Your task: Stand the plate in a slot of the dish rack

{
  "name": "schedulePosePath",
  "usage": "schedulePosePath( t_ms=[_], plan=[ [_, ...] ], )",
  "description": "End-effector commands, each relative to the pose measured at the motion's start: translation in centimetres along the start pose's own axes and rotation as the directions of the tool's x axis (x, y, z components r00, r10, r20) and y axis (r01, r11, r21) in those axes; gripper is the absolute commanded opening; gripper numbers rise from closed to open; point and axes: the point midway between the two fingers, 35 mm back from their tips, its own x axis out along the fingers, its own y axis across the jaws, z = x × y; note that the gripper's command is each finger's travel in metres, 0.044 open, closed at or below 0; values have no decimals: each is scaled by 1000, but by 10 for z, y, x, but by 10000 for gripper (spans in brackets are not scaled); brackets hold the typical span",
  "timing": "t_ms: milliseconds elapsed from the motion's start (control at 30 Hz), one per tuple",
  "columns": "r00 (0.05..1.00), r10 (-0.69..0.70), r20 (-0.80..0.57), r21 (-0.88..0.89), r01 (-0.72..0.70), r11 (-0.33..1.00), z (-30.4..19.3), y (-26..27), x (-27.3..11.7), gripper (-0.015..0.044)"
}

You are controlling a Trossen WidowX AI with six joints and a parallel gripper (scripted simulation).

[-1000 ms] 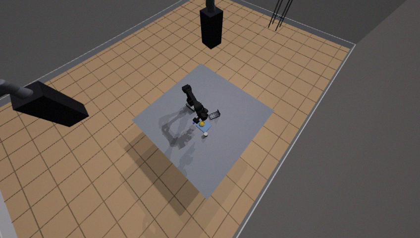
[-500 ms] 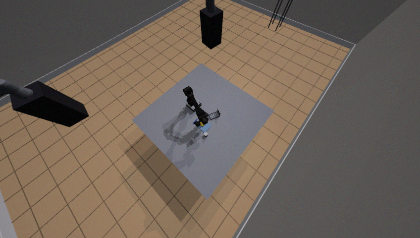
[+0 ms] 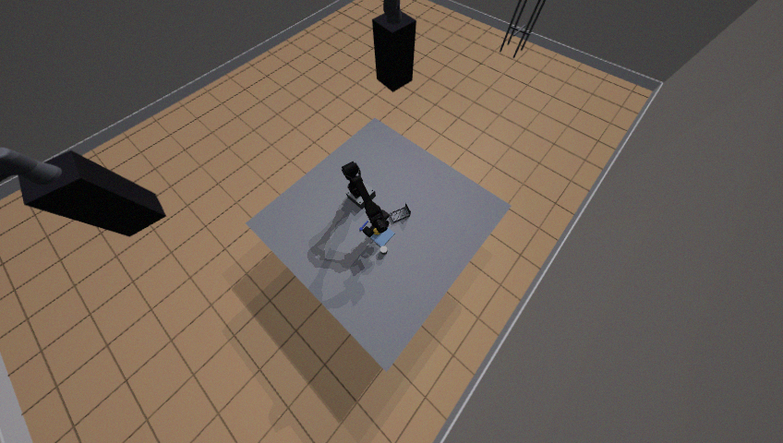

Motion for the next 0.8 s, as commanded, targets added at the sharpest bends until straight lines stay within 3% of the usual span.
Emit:
schedulePosePath(
  t_ms=[0, 767],
  plan=[
    [1000, -3, -5, 2, 3, 1000, -1, -1, 9, 400],
    [1000, -3, -6, 2, 3, 1000, -6, -1, 45, 400]
  ],
)
